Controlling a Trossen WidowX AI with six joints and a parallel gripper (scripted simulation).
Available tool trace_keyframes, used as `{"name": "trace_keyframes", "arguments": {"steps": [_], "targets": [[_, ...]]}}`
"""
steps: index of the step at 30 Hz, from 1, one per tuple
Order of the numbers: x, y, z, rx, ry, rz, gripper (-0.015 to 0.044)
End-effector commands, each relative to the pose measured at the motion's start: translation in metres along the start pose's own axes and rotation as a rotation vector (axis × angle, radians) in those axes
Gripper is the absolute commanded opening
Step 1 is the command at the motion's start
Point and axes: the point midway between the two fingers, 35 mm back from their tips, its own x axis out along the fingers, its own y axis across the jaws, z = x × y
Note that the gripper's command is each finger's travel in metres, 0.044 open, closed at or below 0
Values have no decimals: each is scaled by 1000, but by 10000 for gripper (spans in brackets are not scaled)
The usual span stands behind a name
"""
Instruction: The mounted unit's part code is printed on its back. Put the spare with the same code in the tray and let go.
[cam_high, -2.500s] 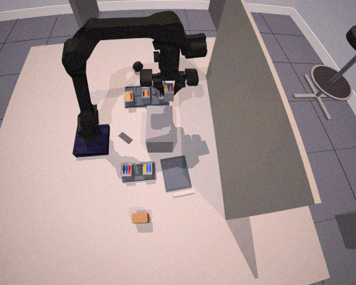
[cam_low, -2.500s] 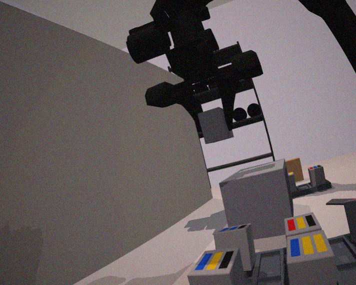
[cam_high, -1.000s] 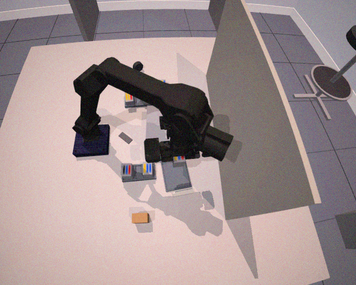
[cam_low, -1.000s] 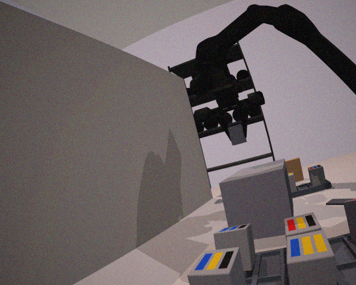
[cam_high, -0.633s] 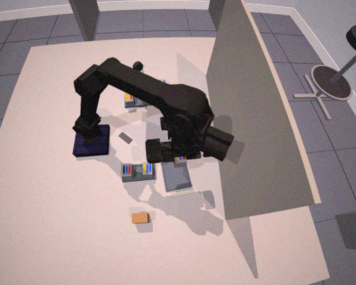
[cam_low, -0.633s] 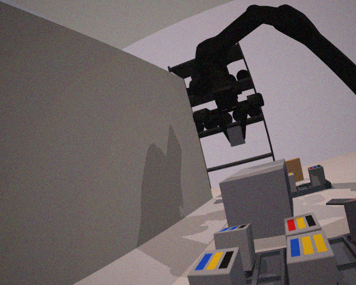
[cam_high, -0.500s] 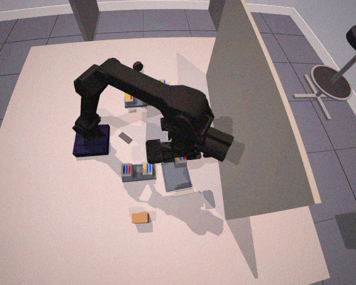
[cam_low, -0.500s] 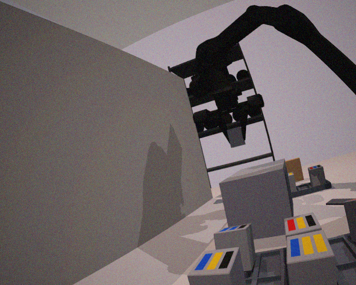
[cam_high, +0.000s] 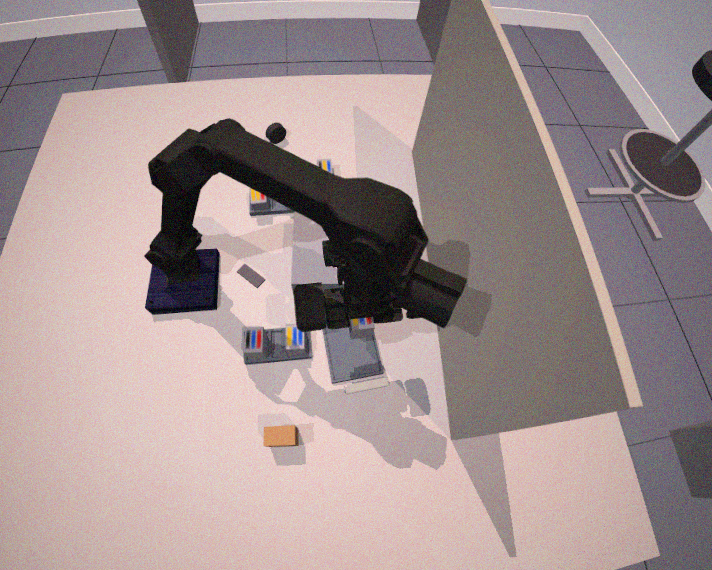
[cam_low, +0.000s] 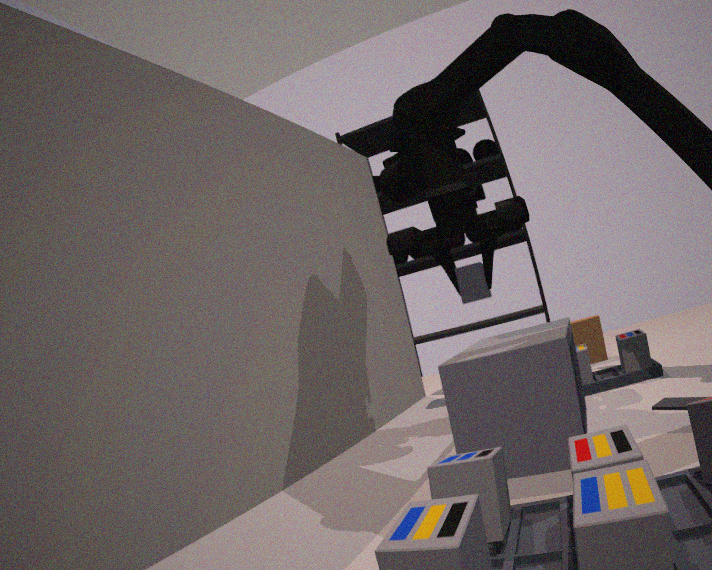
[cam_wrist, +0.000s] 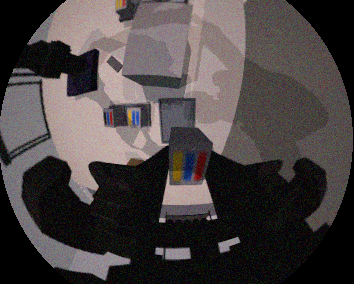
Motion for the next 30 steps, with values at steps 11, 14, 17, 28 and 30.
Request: {"name": "trace_keyframes", "arguments": {"steps": [11, 14, 17, 28, 30], "targets": [[11, -1, 0, 0, -5, 3, 0], [13, -1, 0, 0, -5, 3, 0], [15, -1, 0, 0, -5, 3, 0], [23, -2, -1, 0, -5, 3, 0], [24, -2, -1, 0, -5, 3, 0]]}}
